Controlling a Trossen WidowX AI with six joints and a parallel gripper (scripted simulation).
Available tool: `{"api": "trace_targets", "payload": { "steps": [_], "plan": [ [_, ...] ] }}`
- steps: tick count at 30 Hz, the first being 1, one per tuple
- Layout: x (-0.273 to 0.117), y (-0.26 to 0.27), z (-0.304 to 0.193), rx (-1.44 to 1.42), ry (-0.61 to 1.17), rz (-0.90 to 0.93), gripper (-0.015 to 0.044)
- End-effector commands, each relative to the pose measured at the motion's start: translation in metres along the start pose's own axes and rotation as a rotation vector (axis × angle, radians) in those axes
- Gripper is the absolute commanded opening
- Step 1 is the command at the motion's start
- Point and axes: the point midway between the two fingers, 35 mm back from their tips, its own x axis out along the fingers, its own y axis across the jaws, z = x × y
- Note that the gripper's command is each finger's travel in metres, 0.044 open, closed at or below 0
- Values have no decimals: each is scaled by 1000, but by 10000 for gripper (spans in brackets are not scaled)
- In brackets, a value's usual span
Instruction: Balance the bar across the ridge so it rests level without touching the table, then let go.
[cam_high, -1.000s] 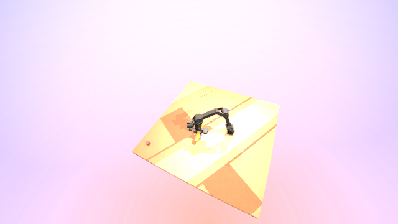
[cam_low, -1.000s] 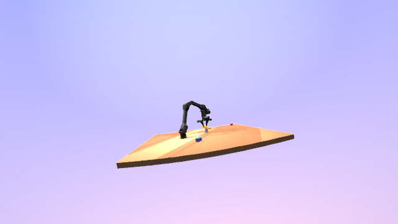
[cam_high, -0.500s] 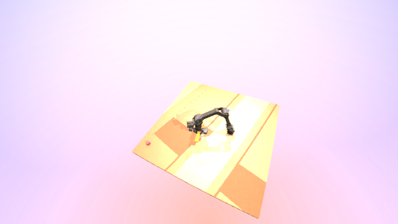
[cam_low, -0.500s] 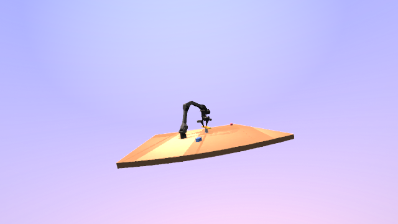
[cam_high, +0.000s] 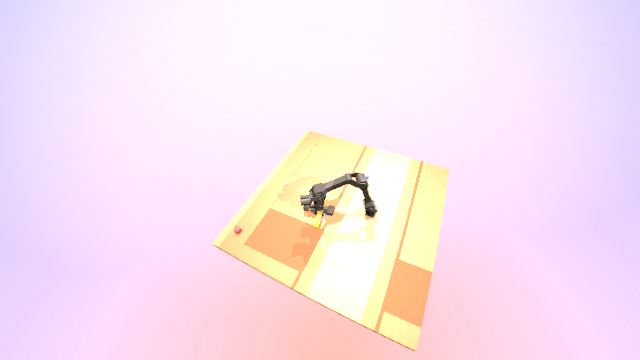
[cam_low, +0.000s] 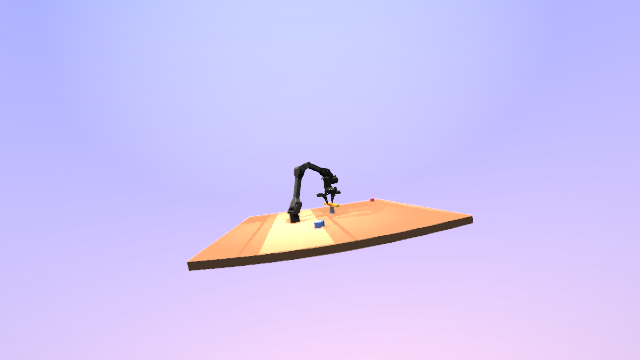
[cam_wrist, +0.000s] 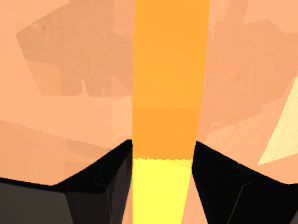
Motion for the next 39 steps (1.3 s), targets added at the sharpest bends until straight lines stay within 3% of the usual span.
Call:
{"api": "trace_targets", "payload": {
  "steps": [1, 39],
  "plan": [
    [3, 0, 0, 2, 1, -4, 0],
    [0, 0, 0, -1, 0, 1, 0]
  ]
}}
